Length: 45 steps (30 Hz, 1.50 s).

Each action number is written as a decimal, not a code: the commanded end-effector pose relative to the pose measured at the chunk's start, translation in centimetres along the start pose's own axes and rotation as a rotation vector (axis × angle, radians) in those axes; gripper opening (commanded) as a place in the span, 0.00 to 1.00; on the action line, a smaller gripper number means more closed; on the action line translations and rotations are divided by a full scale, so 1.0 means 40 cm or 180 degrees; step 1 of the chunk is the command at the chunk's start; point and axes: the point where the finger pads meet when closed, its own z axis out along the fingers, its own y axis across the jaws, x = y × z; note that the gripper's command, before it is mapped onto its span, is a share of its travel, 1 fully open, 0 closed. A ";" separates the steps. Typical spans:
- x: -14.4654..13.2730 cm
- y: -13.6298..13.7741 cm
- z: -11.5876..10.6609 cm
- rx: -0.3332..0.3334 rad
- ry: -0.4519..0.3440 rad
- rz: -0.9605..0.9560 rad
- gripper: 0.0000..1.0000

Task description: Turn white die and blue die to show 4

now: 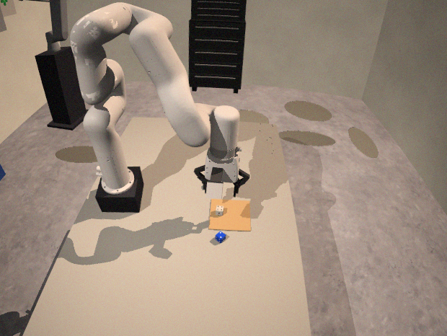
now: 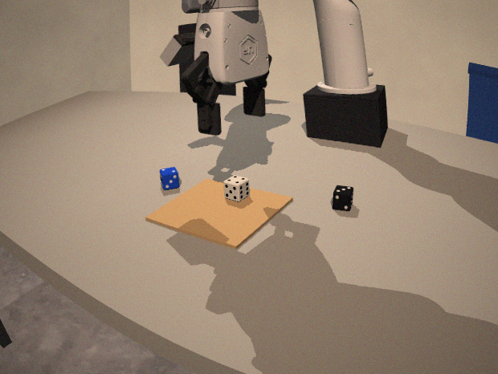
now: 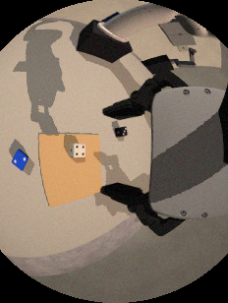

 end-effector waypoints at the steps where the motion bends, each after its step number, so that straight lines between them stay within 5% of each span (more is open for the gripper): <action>1: 0.000 -0.004 -0.003 0.0013 -0.0001 0.0000 1.00; 9: 0.003 -0.005 -0.003 0.0013 -0.0001 0.0022 1.00; 26: 0.286 -0.037 0.030 0.0012 -0.0004 0.1870 1.00; 27: 0.286 -0.037 0.030 0.0012 -0.0004 0.1870 0.42; 45: 0.286 -0.037 0.030 0.0012 -0.0004 0.1870 0.42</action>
